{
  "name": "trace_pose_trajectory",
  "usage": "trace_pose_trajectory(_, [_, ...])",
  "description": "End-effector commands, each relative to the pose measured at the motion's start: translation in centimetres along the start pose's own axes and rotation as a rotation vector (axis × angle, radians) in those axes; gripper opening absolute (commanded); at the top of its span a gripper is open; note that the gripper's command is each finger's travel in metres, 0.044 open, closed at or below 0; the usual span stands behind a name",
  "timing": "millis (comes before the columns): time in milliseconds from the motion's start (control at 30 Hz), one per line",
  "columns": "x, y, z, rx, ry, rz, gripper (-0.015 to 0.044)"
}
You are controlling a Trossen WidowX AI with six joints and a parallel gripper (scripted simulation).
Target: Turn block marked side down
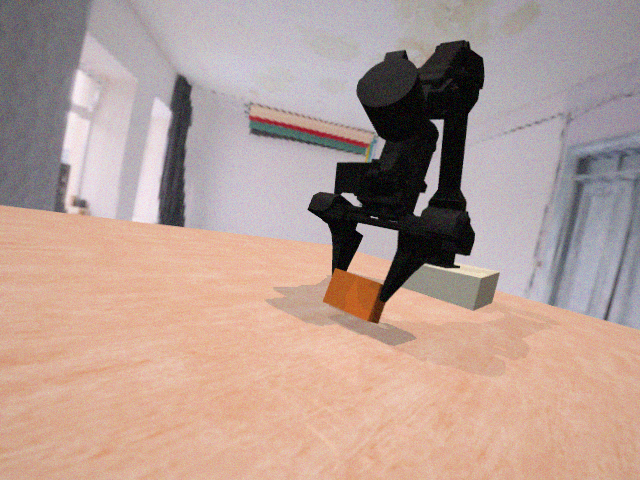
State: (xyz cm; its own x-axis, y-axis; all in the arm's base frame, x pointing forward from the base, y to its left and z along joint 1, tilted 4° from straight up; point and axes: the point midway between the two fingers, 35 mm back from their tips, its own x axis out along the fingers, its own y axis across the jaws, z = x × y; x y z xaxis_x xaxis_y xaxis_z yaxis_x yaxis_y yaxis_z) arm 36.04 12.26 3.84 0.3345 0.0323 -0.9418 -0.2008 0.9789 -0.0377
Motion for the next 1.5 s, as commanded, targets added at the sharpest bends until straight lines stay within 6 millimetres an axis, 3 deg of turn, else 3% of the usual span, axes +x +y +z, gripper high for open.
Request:
trace_pose_trajectory(0, [-0.2,-0.1,0.1,-0.003,-0.063,-0.004,0.0])
trace_pose_trajectory(767, [-0.5,-0.2,-0.9,0.004,-0.342,-0.003,0.0])
trace_pose_trajectory(1467, [3.8,0.3,0.0,-0.004,-0.616,0.001,0.0])
